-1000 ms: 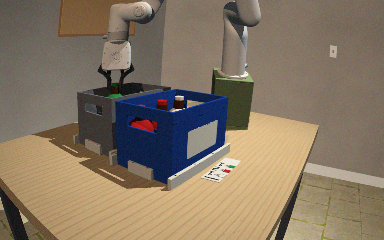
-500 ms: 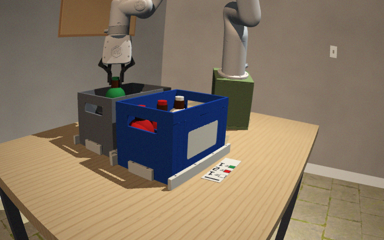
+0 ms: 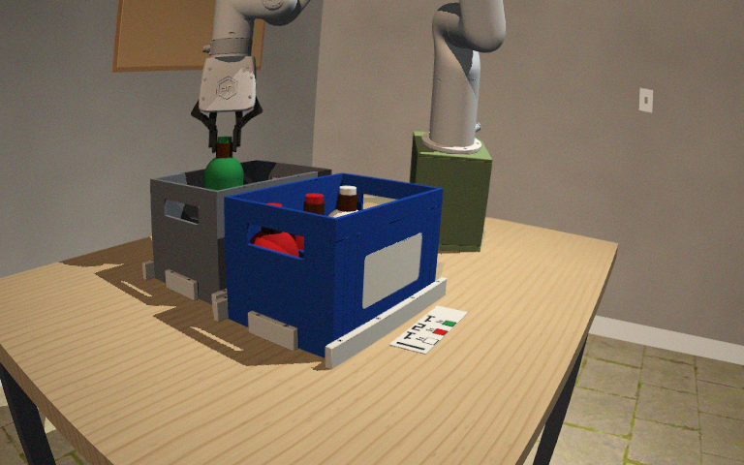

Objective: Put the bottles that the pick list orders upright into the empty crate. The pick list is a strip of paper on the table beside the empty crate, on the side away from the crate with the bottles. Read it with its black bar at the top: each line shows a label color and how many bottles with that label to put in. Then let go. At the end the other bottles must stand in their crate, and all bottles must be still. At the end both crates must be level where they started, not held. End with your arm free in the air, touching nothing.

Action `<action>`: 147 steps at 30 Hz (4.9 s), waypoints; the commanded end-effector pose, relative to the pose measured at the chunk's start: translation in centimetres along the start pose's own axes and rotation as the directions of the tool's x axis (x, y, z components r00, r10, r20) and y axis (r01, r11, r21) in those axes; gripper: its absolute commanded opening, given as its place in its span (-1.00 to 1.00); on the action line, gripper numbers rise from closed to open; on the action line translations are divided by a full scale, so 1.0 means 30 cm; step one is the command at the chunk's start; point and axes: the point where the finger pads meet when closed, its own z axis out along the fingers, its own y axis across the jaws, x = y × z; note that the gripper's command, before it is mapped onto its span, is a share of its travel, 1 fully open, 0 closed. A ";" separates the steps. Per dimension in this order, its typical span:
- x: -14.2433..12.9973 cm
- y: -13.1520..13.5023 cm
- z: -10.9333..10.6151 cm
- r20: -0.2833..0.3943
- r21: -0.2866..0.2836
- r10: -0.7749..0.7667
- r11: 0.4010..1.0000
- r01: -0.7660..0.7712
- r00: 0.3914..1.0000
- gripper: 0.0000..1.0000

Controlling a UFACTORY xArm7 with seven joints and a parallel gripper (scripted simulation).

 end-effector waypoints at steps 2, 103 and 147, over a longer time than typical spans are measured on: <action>0.000 -0.007 -0.033 0.000 0.006 0.000 1.000 0.000 1.000 -1.00; -0.075 0.113 -0.363 0.001 0.005 0.000 1.000 0.000 1.000 -1.00; -0.209 0.329 -0.362 0.001 0.005 0.000 1.000 0.000 1.000 -1.00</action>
